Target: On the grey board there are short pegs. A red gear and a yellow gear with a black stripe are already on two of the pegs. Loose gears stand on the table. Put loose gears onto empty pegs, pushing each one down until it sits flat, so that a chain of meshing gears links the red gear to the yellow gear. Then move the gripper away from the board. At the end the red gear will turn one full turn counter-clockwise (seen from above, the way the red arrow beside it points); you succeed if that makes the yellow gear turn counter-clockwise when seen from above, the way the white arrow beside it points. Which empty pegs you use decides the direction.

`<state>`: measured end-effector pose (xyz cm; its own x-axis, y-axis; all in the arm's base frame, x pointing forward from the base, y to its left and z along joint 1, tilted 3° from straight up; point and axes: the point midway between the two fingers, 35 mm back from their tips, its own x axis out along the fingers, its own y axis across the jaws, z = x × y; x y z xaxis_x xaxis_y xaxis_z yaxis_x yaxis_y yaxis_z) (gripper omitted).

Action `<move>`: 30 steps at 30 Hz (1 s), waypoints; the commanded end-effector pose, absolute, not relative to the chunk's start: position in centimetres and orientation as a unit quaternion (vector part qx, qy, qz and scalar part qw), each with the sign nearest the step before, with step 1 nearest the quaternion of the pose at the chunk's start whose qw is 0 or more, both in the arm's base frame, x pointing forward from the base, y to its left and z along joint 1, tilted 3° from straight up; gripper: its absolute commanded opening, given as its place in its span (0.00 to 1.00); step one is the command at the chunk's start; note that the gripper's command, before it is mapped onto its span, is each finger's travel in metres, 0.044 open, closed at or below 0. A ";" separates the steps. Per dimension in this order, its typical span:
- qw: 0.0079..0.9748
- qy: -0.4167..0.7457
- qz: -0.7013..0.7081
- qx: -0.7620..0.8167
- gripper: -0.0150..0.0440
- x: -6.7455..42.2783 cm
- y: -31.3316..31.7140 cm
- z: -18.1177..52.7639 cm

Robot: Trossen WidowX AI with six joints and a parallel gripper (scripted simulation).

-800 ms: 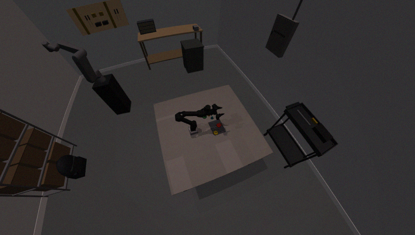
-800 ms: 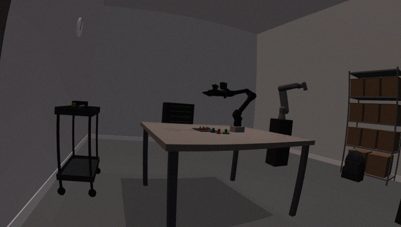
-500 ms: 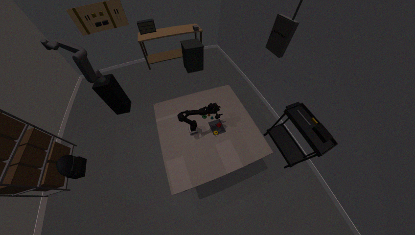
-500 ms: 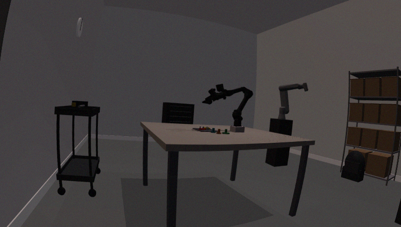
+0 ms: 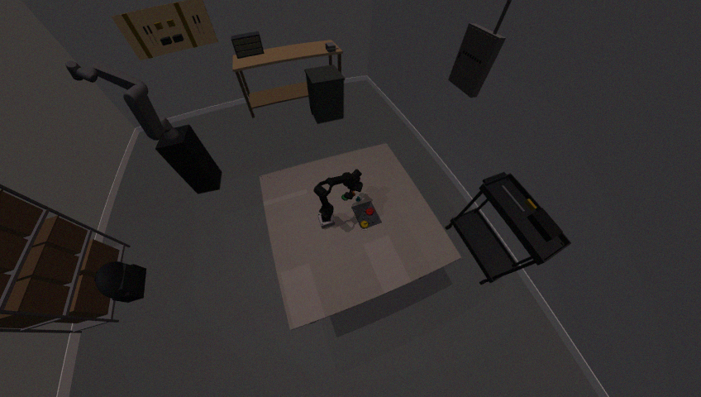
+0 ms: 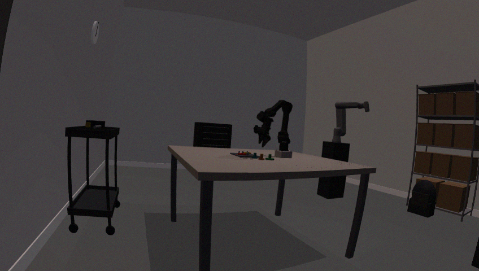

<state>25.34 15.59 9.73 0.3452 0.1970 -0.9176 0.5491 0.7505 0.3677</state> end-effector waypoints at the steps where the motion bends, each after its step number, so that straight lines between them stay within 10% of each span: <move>1: 0.663 0.625 -0.266 0.313 1.00 19.8 17.7 6.9; 30: 0.661 0.626 -0.272 0.312 1.00 19.8 18.4 3.5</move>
